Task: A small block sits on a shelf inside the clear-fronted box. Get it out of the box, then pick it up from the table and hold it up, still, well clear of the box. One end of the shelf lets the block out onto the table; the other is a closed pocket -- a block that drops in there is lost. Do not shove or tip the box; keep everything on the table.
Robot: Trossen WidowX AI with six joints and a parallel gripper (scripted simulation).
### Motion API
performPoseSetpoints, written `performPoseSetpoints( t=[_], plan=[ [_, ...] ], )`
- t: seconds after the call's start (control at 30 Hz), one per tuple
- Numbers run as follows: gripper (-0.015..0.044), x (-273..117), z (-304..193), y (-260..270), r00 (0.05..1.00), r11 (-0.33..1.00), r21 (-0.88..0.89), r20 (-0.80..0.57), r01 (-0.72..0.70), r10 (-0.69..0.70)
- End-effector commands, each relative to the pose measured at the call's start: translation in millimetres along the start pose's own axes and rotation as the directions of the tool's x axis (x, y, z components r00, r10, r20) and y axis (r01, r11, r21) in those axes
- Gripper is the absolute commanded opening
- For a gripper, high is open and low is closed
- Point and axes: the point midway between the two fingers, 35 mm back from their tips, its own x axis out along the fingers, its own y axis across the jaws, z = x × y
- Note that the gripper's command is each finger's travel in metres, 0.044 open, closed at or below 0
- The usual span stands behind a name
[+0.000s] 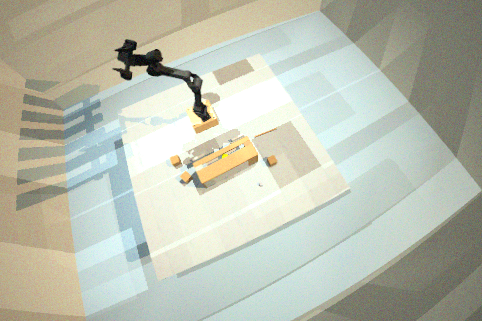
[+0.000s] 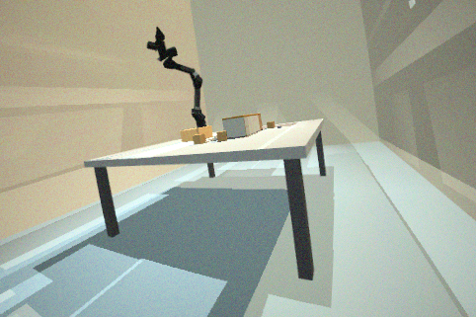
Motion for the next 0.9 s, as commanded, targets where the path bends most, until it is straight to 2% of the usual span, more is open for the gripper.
performPoseSetpoints(
  t=[0.0,0.2,0.43,0.63,0.87],
  plan=[
    [0.0400,0.5,0.8,-1.5,1.000,1.000,0.005,0.002,0.002,-0.002],
    [0.0400,15.7,18.2,-58.2,0.995,0.986,0.147,0.052,0.078,-0.087],
    [0.0400,31.0,16.6,-148.1,0.963,0.926,0.300,0.071,0.228,-0.260],
    [0.0400,34.2,-9.8,-231.5,0.896,0.833,0.386,0.033,0.397,-0.442],
    [0.0400,18.7,-66.8,-325.4,0.751,0.658,0.421,-0.088,0.624,-0.655]
  ],
)
